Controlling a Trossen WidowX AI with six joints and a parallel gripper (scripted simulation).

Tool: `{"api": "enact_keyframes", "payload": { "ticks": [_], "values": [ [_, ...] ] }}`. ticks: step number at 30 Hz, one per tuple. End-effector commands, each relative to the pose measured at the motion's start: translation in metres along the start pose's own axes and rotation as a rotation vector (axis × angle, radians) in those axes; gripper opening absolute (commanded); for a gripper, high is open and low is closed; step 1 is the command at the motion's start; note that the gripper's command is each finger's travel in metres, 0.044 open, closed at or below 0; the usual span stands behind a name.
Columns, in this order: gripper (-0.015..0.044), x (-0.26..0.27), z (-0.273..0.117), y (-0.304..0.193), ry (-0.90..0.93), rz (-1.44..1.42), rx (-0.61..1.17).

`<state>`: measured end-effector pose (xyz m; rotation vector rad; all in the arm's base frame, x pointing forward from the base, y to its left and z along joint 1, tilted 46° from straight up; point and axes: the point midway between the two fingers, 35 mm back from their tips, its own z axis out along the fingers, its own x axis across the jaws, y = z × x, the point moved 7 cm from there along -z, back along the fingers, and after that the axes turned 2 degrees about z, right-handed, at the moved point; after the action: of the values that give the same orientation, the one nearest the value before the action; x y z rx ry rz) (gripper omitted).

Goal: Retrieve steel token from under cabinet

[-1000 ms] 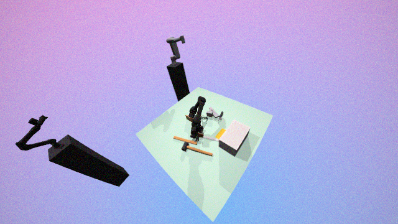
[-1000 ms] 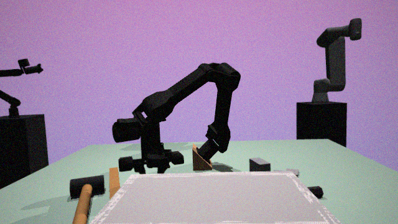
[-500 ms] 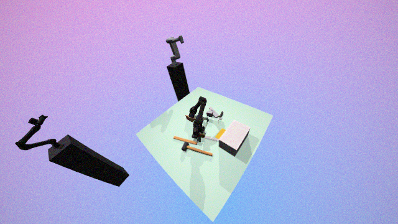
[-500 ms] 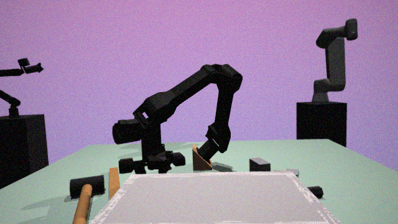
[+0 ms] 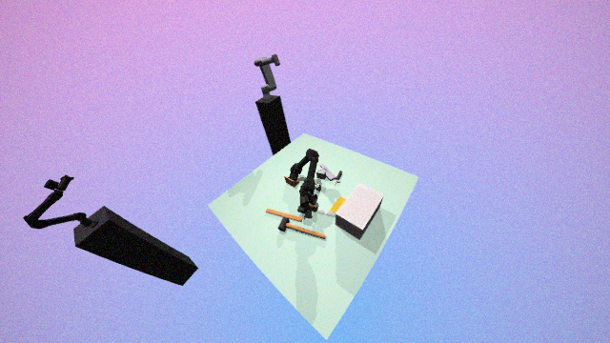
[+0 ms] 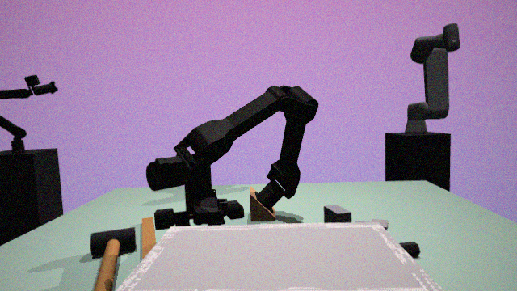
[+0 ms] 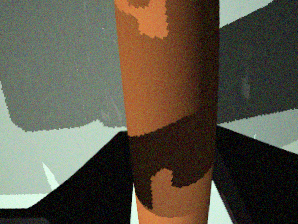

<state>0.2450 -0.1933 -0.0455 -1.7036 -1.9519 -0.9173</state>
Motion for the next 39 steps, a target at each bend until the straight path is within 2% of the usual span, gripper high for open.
{"api": "enact_keyframes", "payload": {
  "ticks": [1, 39],
  "values": [
    [0.0000, -0.001, 0.000, 0.006, 0.000, 0.006, -0.001],
    [0.0000, 0.001, -0.001, 0.062, 0.001, 0.004, -0.004]
  ]
}}
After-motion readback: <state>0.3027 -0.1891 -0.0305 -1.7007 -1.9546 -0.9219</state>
